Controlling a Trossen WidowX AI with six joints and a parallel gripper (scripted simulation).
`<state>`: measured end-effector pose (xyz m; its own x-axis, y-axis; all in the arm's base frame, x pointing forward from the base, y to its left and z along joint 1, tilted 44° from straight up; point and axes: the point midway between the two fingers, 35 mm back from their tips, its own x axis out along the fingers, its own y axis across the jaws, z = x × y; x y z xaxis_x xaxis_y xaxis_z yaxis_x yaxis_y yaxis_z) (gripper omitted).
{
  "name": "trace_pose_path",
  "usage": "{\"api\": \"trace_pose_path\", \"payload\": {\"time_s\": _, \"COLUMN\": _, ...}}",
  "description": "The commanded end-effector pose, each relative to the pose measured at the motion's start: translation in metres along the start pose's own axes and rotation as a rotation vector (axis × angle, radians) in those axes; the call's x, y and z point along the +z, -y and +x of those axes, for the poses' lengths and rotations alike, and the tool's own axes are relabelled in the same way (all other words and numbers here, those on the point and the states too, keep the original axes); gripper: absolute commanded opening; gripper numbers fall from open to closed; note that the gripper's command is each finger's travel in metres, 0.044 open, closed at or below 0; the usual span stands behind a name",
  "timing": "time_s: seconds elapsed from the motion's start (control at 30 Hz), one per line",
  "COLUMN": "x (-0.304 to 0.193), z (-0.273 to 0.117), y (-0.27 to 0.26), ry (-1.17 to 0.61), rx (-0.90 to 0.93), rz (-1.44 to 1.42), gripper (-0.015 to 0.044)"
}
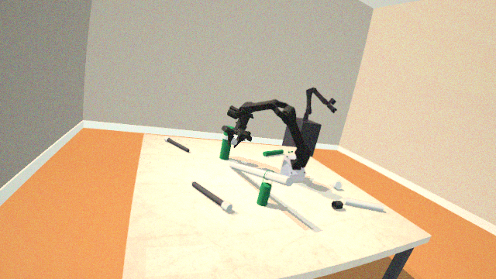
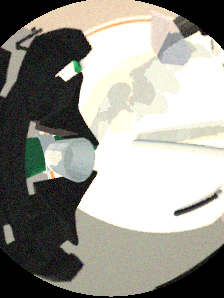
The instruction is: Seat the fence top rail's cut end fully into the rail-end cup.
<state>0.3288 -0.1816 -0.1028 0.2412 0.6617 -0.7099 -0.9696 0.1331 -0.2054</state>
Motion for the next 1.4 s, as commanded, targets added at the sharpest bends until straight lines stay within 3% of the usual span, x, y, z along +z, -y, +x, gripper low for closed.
{"api": "trace_pose_path", "payload": {"time_s": 0.0, "x": 0.0009, "z": 0.0011, "y": 0.0040, "ry": -0.010, "rx": 0.001, "rz": 0.041, "gripper": 0.0000}}
{"api": "trace_pose_path", "payload": {"time_s": 1.0, "x": 0.0001, "z": 0.0003, "y": 0.0036, "ry": -0.010, "rx": 0.000, "rz": 0.031, "gripper": 0.0000}}
{"api": "trace_pose_path", "payload": {"time_s": 1.37, "x": 0.0020, "z": -0.0016, "y": 0.0043, "ry": -0.010, "rx": 0.000, "rz": 0.032, "gripper": 0.0289}}
